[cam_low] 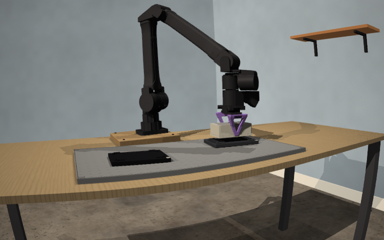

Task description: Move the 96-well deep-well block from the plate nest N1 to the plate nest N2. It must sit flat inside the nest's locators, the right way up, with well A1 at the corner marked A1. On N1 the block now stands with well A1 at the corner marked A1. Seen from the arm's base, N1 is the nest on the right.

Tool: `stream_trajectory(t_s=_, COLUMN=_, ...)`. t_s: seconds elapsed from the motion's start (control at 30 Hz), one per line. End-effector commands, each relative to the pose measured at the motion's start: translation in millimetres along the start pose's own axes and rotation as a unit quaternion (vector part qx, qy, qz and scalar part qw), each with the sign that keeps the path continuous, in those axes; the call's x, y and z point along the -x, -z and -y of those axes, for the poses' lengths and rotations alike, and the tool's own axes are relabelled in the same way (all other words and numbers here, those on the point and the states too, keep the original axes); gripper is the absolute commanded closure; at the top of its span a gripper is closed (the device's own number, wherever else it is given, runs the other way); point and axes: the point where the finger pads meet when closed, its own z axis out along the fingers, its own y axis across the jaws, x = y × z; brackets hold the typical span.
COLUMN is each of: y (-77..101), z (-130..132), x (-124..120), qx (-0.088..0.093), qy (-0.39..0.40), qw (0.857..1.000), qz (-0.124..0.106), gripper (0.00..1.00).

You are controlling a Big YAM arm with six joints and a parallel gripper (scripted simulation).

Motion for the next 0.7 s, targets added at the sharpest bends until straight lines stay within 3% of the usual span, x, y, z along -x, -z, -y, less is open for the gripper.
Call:
stream_trajectory(t_s=0.0, y=-8.3, z=4.9, x=-2.7, qx=-0.003, qy=0.000, qw=1.000, qz=0.002, gripper=1.00)
stream_trajectory(t_s=0.17, y=-0.8, z=6.7, x=-1.3, qx=-0.011, qy=0.000, qw=1.000, qz=0.010, gripper=1.00)
stream_trajectory(t_s=0.67, y=-0.6, z=6.7, x=-1.3, qx=-0.012, qy=0.000, qw=1.000, qz=0.010, gripper=1.00)
